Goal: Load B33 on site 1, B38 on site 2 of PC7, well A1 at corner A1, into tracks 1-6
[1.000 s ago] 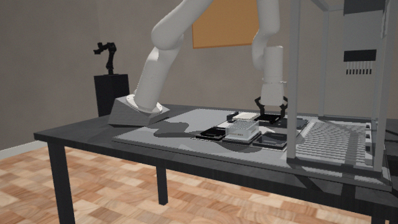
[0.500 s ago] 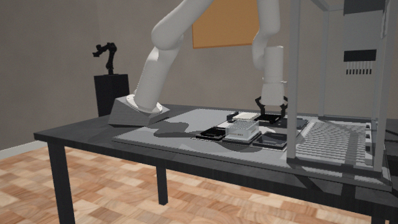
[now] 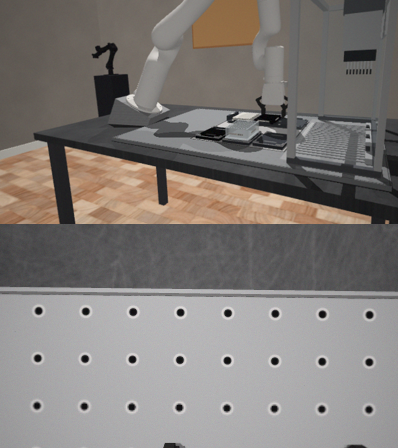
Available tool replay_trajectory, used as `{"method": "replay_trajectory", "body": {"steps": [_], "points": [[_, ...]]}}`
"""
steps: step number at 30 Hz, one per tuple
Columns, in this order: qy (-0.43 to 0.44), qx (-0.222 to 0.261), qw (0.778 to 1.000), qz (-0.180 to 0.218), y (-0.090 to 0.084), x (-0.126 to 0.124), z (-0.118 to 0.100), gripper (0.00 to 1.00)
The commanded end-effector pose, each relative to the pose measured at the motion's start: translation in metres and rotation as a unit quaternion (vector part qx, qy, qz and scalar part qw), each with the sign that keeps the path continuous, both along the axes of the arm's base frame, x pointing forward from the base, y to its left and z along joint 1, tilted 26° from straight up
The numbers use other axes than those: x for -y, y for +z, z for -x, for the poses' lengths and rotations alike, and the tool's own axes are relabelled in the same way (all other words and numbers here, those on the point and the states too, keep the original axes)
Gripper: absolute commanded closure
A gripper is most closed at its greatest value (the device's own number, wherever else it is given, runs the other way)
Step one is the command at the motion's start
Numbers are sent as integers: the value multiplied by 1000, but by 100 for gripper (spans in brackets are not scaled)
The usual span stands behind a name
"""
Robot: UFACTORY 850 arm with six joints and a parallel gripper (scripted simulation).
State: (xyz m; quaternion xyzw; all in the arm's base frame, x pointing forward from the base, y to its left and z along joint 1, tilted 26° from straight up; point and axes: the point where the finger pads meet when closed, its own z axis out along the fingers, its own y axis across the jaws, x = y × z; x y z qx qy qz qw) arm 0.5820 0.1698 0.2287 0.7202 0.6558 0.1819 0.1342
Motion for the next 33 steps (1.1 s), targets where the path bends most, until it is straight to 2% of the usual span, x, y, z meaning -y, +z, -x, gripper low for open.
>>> {"method": "replay_trajectory", "body": {"steps": [1, 33], "points": [[0, 1, 1000, 0, 1, -3, -1, 0], [0, 1, 1000, 0, 3, -21, -2, 0]]}}
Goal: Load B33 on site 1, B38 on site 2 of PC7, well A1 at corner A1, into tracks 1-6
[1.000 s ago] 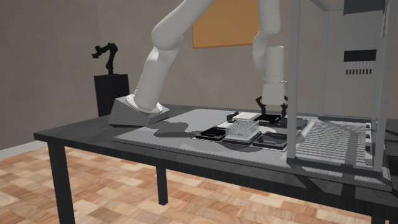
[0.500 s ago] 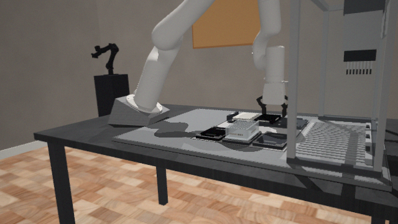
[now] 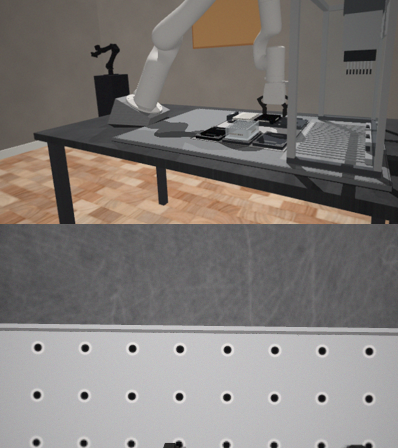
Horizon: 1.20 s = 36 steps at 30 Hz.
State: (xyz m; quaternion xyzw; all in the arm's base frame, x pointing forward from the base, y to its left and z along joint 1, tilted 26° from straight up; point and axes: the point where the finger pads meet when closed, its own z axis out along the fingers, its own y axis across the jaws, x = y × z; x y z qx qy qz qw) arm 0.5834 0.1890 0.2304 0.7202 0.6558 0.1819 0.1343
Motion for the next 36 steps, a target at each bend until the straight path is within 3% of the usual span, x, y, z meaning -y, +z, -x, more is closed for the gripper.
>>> {"method": "replay_trajectory", "body": {"steps": [1, 24, 36], "points": [[0, 1, 1000, 0, 1, -3, -1, 0], [0, 1, 1000, 0, 3, -10, 0, 0], [0, 1, 1000, 0, 21, -9, 8, 0]]}}
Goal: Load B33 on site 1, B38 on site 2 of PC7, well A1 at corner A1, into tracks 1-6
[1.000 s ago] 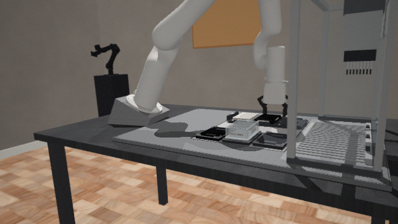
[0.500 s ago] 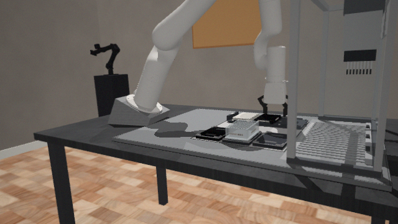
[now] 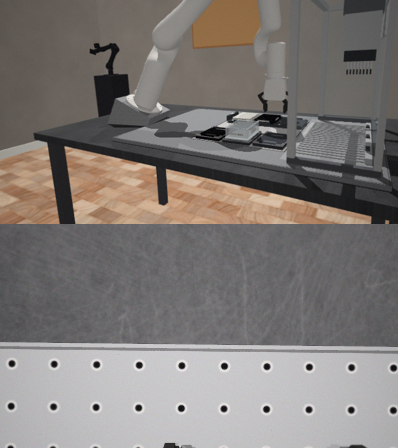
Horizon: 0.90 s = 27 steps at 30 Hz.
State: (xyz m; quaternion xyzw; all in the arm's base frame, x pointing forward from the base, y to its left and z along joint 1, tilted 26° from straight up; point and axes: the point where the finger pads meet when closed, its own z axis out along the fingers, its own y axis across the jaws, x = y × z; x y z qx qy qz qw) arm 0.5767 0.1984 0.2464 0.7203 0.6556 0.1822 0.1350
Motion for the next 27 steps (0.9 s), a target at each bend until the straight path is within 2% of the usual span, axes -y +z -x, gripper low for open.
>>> {"method": "replay_trajectory", "body": {"steps": [1, 27], "points": [[0, 0, 1000, 0, 7, 0, 2, 0], [0, 0, 1000, 0, 39, 2, 18, 0]]}}
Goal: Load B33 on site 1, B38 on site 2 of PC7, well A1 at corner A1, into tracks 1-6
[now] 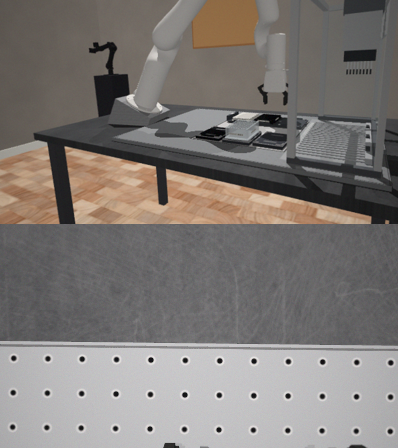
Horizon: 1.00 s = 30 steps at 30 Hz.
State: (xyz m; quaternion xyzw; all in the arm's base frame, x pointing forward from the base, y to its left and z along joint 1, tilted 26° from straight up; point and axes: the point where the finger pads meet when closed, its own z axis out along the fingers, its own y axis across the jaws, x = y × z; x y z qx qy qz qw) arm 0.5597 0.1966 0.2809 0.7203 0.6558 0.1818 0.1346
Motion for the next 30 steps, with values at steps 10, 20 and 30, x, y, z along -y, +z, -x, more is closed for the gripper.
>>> {"method": "replay_trajectory", "body": {"steps": [10, 20, 30], "points": [[0, 1, 1000, -1, 20, 1, 9, 0], [0, 1, 1000, -1, 32, 1, 15, 0], [0, 1, 1000, -1, 44, 2, 20, 0]]}}
